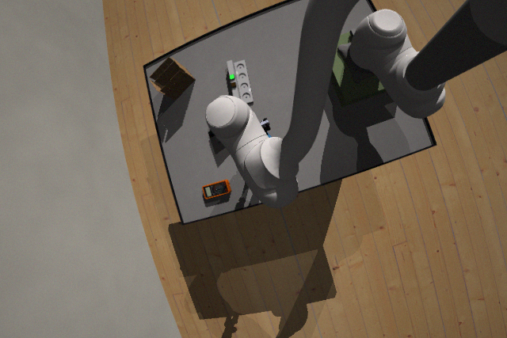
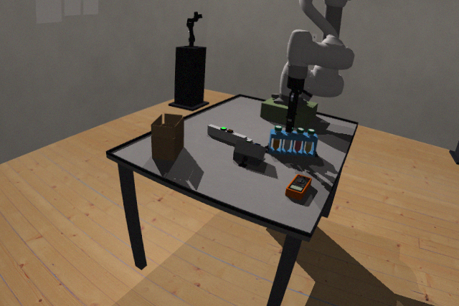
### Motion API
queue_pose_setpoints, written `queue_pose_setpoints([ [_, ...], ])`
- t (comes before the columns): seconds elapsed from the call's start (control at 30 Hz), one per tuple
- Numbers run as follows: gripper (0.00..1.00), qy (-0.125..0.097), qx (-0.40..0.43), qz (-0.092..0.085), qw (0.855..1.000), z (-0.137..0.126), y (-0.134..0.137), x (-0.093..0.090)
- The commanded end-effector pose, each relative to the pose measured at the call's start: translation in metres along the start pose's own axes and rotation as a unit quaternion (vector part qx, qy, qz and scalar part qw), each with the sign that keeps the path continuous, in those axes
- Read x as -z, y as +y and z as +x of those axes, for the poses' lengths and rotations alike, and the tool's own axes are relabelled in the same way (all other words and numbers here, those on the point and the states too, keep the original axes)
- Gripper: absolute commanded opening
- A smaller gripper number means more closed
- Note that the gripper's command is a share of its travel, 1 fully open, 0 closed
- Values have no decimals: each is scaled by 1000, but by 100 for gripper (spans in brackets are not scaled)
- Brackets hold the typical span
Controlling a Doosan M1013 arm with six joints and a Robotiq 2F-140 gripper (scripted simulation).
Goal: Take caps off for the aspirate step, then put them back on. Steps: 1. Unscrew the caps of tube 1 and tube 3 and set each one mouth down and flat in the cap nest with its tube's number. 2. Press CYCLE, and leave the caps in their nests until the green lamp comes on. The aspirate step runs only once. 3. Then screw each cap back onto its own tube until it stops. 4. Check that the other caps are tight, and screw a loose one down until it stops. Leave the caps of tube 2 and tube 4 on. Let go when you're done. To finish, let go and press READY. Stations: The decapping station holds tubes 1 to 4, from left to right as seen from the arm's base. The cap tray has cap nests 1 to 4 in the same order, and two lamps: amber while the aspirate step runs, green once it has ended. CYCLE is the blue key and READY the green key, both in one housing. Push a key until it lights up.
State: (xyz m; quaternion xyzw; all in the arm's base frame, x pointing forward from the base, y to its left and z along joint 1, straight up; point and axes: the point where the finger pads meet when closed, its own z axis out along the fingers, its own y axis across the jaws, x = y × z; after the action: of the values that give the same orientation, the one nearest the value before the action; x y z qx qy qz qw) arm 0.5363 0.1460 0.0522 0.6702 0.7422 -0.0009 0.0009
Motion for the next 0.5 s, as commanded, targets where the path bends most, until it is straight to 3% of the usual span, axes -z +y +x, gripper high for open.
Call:
queue_pose_setpoints([
  [0.0,41,2,66,-1,998,0,1,1],
  [0.17,41,2,165,-1,986,0,1,1],
  [0.33,41,2,263,-1,965,0,1,1],
  [0.4,41,2,263,-1,965,0,1,1],
  [0.47,41,2,301,-1,954,0,1,1],
])
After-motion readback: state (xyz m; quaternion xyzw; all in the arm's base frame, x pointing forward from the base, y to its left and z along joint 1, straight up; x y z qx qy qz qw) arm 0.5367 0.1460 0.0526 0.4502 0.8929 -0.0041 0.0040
